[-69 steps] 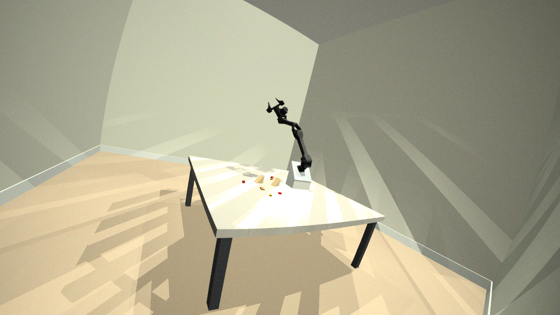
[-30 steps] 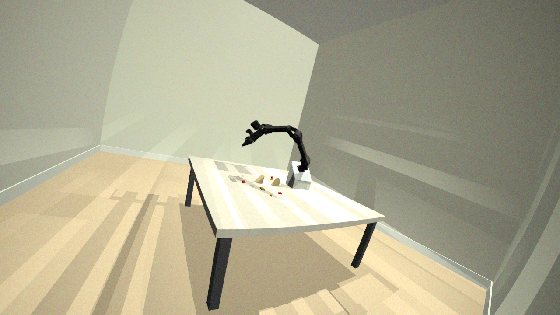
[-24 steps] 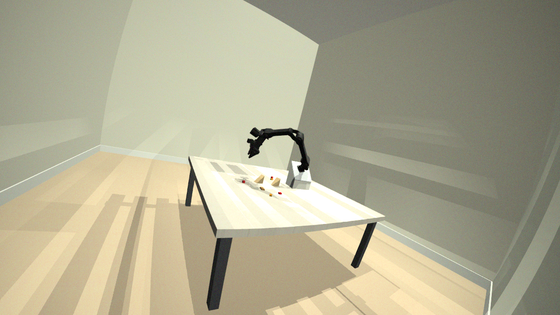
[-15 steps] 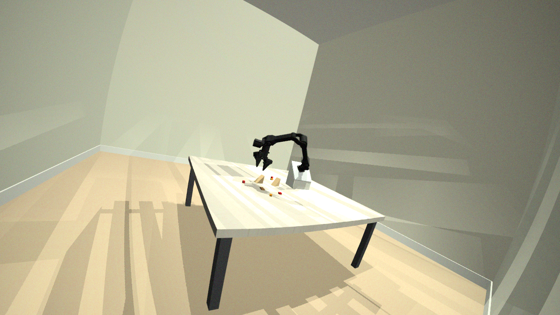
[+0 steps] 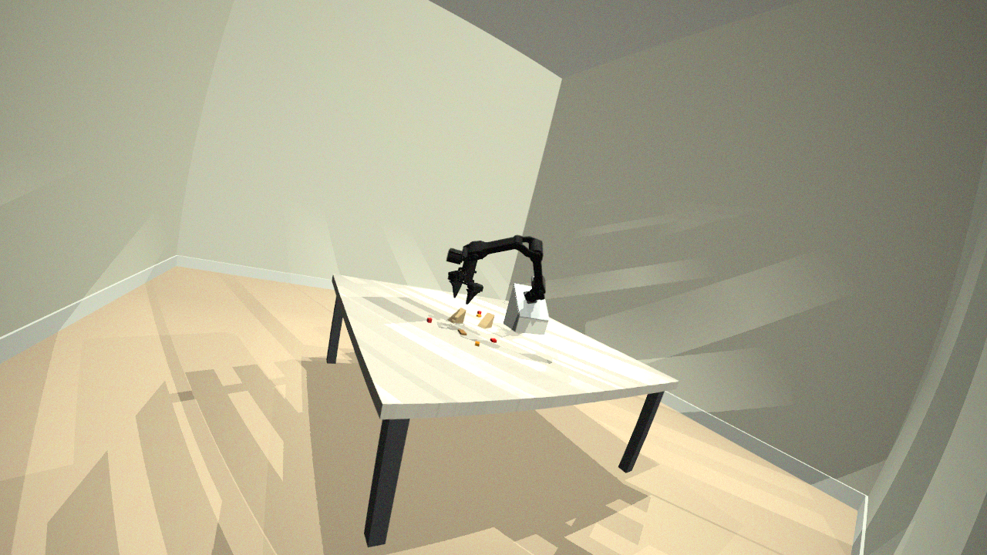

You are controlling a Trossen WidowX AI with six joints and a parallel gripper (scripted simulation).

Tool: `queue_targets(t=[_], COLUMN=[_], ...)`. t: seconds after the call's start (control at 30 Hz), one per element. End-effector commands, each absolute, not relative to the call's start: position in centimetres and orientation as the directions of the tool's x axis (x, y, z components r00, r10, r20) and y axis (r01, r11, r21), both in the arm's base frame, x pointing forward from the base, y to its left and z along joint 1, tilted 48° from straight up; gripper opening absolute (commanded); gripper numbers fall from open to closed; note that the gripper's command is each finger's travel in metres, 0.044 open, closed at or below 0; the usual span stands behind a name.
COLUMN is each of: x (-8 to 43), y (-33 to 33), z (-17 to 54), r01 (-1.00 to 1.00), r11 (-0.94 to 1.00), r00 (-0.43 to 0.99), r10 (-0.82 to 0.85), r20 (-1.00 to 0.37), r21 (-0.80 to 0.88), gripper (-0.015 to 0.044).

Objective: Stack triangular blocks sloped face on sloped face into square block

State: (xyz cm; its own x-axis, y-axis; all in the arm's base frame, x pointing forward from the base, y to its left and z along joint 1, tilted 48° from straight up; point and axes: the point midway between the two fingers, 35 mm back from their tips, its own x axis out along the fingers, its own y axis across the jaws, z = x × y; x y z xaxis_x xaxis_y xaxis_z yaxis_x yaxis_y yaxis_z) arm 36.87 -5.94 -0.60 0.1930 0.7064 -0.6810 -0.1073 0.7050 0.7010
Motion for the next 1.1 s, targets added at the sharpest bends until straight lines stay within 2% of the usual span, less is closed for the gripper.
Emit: queue_targets(t=[0.0, 1.07], x=[36.8, 37.6], y=[-5.4, -1.9], z=[-1.1, -4.9], r01=[-0.1, -0.1], r11=[0.7, 0.699], r00=[0.19, 0.193], r10=[0.711, 0.712], r20=[-0.677, -0.676], r21=[0.707, 0.708], gripper=[0.044, 0.044])
